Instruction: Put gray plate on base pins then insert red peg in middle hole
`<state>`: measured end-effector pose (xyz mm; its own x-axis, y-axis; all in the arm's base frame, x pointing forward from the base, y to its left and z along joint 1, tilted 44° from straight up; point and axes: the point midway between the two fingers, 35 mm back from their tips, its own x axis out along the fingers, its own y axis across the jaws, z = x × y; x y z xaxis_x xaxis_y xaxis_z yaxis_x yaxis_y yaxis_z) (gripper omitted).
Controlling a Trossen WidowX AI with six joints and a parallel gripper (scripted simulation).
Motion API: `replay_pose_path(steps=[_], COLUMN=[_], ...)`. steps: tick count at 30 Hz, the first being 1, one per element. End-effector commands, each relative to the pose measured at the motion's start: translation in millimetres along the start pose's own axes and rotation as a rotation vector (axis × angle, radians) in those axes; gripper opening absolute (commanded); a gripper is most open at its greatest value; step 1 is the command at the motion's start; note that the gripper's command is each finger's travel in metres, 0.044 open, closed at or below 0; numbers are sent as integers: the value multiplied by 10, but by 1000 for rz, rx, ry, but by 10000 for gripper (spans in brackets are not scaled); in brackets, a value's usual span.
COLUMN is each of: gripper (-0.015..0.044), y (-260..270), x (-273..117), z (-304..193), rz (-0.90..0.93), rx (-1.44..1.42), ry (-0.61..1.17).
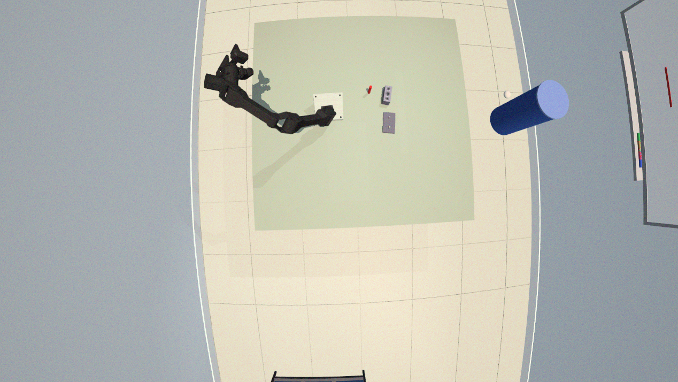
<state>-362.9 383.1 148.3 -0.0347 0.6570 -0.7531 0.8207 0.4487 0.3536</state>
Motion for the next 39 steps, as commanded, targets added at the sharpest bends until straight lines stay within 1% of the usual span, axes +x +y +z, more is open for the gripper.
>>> replay_pose_path(steps=[1,2,3,10,16,21,25,30,36,39], gripper=[426,440,440,440,440,440,440,440,440,440], y=[0,26,105,1143,2074,2781,3307,3853,4326,4428], x=[0,16,64,585,885,994,989,867,525,371], z=[0,6,27,412,958,1527,2069,2800,3782,4119], rz=[0,4,15,181,366,544,712,948,1255,1370], rx=[0,10,41,447,830,1148,1411,1729,2065,2172], ry=[0,-5,-19,-184,-311,-397,-456,-510,-577,-597])
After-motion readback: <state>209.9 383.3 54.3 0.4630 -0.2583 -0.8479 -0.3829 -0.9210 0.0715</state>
